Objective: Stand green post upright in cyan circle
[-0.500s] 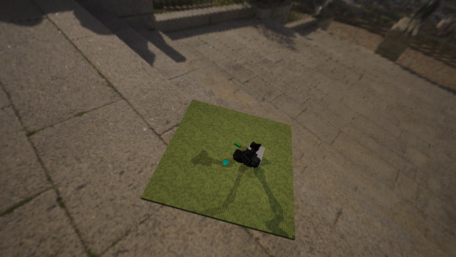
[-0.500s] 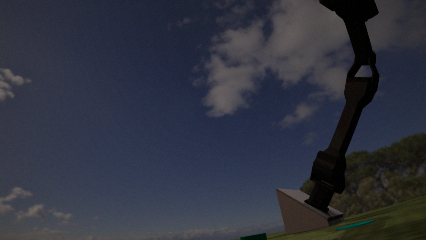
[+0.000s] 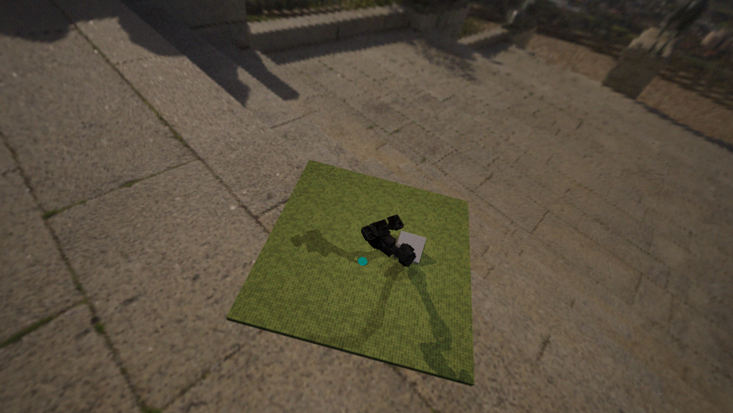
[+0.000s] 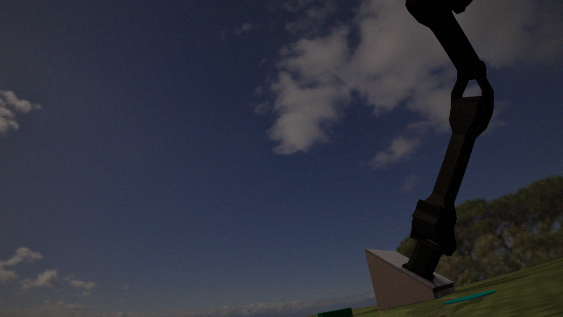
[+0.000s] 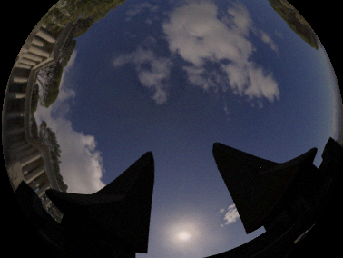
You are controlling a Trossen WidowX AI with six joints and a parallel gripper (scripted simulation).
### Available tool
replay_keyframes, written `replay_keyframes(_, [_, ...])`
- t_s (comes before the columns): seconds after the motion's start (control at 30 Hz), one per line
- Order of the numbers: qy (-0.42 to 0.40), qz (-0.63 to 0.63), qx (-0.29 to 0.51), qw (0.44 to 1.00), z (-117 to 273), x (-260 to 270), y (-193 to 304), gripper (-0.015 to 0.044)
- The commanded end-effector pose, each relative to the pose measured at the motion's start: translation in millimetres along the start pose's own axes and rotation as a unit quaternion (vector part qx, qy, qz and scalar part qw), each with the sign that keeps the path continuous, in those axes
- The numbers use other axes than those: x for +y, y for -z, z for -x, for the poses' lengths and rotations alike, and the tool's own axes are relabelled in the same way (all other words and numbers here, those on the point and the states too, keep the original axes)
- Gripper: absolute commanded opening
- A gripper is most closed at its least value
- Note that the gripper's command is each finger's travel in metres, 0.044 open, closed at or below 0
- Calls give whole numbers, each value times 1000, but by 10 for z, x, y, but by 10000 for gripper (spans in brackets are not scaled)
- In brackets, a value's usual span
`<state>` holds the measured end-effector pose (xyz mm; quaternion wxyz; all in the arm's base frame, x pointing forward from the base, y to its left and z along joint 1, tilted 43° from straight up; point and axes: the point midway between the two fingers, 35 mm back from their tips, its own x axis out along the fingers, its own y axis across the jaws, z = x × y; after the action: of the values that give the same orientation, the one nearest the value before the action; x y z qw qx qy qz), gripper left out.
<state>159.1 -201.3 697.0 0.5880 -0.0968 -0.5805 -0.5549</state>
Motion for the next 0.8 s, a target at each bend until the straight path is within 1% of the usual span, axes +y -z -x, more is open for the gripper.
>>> replay_keyframes(0.0, [-25,41,22,999,45,63,268,233])
replay_keyframes(0.17, [-83,119,78,986,164,186,819,233])
replay_keyframes(0.37, [-157,212,157,952,412,220,1578,233])
replay_keyframes(0.57, [-225,290,242,898,762,99,2324,233])
replay_keyframes(0.77, [-286,351,332,827,1204,-173,3003,233])
